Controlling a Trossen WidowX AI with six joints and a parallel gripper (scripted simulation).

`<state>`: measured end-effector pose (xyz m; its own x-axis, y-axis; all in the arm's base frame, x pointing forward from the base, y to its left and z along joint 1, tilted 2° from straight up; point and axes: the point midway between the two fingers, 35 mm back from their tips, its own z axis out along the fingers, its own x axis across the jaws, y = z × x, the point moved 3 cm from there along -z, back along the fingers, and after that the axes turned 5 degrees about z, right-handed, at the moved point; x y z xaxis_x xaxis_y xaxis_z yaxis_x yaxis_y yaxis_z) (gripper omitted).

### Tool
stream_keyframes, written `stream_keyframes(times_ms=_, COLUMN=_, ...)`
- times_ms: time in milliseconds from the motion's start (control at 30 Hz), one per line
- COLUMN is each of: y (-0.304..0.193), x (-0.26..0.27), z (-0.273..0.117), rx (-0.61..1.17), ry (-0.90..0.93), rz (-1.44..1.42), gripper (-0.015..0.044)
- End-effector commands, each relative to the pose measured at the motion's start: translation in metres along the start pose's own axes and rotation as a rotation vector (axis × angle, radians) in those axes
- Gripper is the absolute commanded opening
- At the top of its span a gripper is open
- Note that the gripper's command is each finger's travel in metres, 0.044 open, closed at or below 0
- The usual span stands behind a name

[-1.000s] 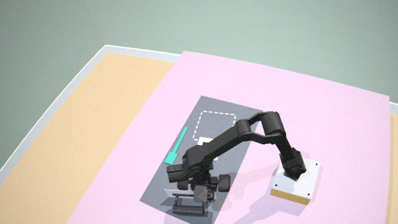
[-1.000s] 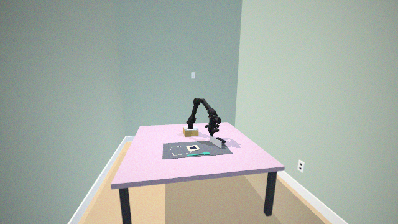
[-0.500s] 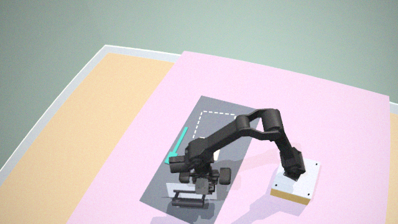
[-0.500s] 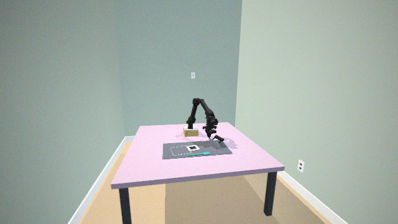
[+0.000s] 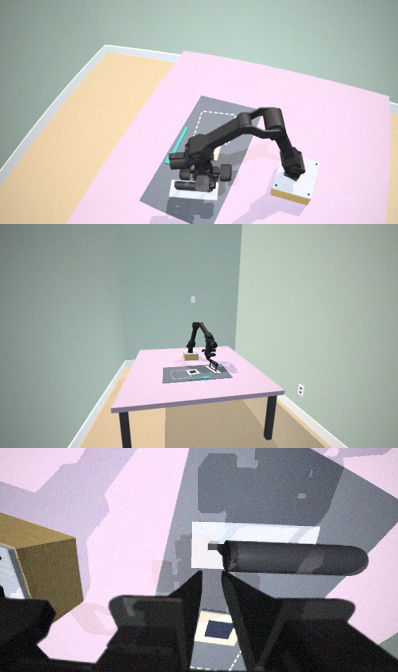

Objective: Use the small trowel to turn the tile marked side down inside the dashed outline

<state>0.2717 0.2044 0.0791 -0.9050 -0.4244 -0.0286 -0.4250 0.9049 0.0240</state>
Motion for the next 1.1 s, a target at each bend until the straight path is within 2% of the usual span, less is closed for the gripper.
stream_keyframes(times_ms=0, y=0.0033, x=-0.0001, z=-0.0103, rx=-0.010, ry=-0.009, rz=-0.004, gripper=0.0100)
stream_keyframes(times_ms=1067, y=0.0020, x=-0.0011, z=-0.0096, rx=-0.004, ry=-0.012, rz=-0.004, gripper=0.0093)
